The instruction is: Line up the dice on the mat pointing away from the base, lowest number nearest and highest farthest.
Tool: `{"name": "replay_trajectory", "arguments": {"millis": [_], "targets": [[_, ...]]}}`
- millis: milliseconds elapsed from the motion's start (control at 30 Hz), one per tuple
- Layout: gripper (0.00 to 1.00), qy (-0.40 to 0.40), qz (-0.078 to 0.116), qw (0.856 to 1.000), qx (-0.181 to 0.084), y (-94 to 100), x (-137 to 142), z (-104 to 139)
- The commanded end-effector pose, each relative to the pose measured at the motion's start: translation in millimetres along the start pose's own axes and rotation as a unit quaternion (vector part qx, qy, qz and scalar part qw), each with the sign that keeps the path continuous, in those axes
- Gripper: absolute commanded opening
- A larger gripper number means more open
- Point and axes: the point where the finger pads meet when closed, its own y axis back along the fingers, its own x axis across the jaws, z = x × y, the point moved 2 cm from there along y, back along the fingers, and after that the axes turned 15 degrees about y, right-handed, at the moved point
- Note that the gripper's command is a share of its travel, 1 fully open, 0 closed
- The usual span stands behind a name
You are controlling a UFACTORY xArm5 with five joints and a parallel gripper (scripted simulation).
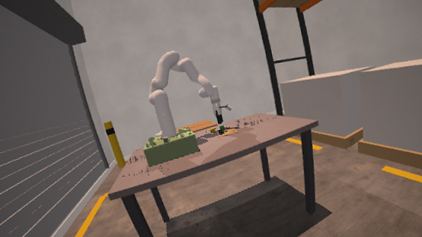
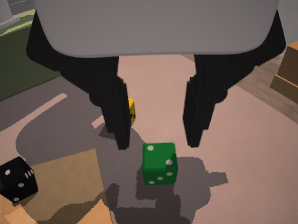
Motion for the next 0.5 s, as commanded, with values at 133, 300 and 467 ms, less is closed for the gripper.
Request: {"name": "replay_trajectory", "arguments": {"millis": [133, 300, 467], "targets": [[0.47, 0.000, -0.001, 1.000, 0.001, -10.5, -0.9, -1.0], [0.47, 0.000, -0.001, 1.000, 0.001, -15.4, -0.9, -1.1], [0.47, 0.000, -0.001, 1.000, 0.001, -17.5, -0.9, -1.1]]}}
